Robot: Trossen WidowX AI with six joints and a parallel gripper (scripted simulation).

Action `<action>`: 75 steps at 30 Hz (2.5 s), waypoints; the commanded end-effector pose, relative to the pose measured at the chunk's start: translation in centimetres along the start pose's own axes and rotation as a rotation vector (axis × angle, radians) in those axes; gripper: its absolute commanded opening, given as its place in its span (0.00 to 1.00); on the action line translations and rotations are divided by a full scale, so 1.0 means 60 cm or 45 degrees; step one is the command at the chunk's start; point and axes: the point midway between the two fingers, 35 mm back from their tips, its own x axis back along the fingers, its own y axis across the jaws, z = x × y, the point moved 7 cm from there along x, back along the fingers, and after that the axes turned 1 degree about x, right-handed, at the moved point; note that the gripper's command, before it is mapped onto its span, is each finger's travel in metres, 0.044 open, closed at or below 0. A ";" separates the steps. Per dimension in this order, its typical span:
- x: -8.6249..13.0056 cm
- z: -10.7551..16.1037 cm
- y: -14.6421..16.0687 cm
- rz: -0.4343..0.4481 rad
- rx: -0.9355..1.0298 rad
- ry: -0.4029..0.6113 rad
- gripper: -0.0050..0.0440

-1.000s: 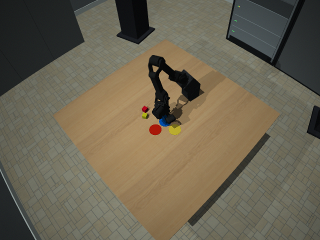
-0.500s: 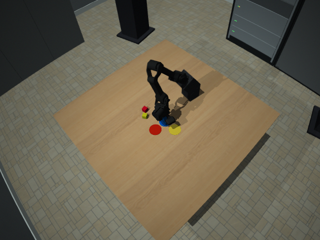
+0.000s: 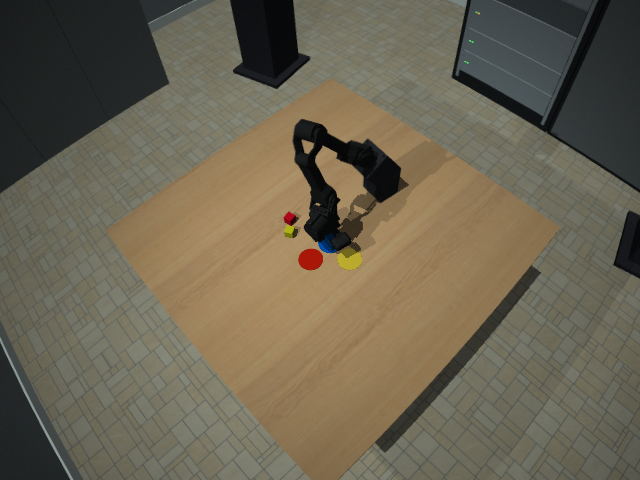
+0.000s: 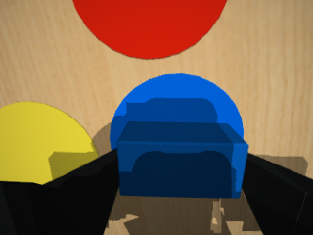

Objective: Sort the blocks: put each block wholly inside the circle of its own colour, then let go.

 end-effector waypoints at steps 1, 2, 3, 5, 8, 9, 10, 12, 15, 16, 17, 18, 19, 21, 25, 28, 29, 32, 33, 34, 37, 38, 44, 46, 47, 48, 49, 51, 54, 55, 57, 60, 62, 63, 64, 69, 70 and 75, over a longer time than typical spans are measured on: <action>0.007 -0.006 0.001 -0.009 -0.004 -0.024 0.84; 0.007 -0.006 0.001 -0.009 -0.004 -0.024 0.84; 0.007 -0.006 0.001 -0.009 -0.004 -0.024 0.84; 0.007 -0.006 0.001 -0.009 -0.004 -0.024 0.84; 0.007 -0.006 0.001 -0.009 -0.004 -0.024 0.84; 0.007 -0.006 0.001 -0.009 -0.004 -0.024 0.84; 0.007 -0.006 0.001 -0.009 -0.004 -0.024 0.84; 0.007 -0.006 0.001 -0.009 -0.004 -0.024 0.84; 0.007 -0.006 0.001 -0.009 -0.004 -0.024 0.84; 0.011 -0.008 0.003 -0.012 -0.006 -0.033 0.84; 0.016 -0.009 0.004 -0.010 -0.008 -0.034 0.84; 0.024 -0.014 0.006 -0.012 -0.010 -0.040 0.84; 0.036 -0.018 0.008 -0.014 -0.011 -0.044 0.84; 0.066 -0.022 0.011 -0.015 -0.012 -0.045 0.84; 0.099 -0.026 0.014 -0.025 -0.019 -0.065 0.84; 0.128 -0.027 0.014 -0.031 -0.023 -0.077 0.84; 0.136 -0.026 0.013 -0.031 -0.023 -0.078 0.84; 0.159 -0.022 0.010 -0.030 -0.023 -0.073 0.84; 0.167 -0.019 0.009 -0.028 -0.021 -0.068 0.84; 0.173 -0.016 0.007 -0.025 -0.019 -0.061 0.84; 0.188 -0.010 0.003 -0.018 -0.015 -0.048 0.84; 0.189 -0.010 0.003 -0.018 -0.015 -0.048 0.84; 0.188 -0.007 0.003 -0.018 -0.014 -0.041 0.84; 0.184 -0.005 0.001 -0.012 -0.008 -0.028 0.84; 0.184 -0.005 0.001 -0.012 -0.008 -0.028 0.84; 0.184 -0.005 0.001 -0.012 -0.008 -0.028 0.84; 0.184 -0.005 0.001 -0.012 -0.008 -0.028 0.84; 0.184 -0.005 0.001 -0.012 -0.008 -0.028 0.84; 0.184 -0.005 0.001 -0.012 -0.008 -0.028 0.84; 0.184 -0.005 0.001 -0.012 -0.008 -0.028 0.84; 0.184 -0.005 0.001 -0.012 -0.008 -0.028 0.84; 0.184 -0.005 0.001 -0.012 -0.008 -0.028 0.84; 0.184 -0.005 0.001 -0.012 -0.008 -0.028 0.84; 0.184 -0.005 0.001 -0.012 -0.008 -0.028 0.84; 0.184 -0.005 0.001 -0.012 -0.008 -0.028 0.84; 0.184 -0.005 0.001 -0.012 -0.008 -0.028 0.84; 0.184 -0.005 0.001 -0.012 -0.008 -0.028 0.84; 0.184 -0.005 0.001 -0.012 -0.008 -0.028 0.84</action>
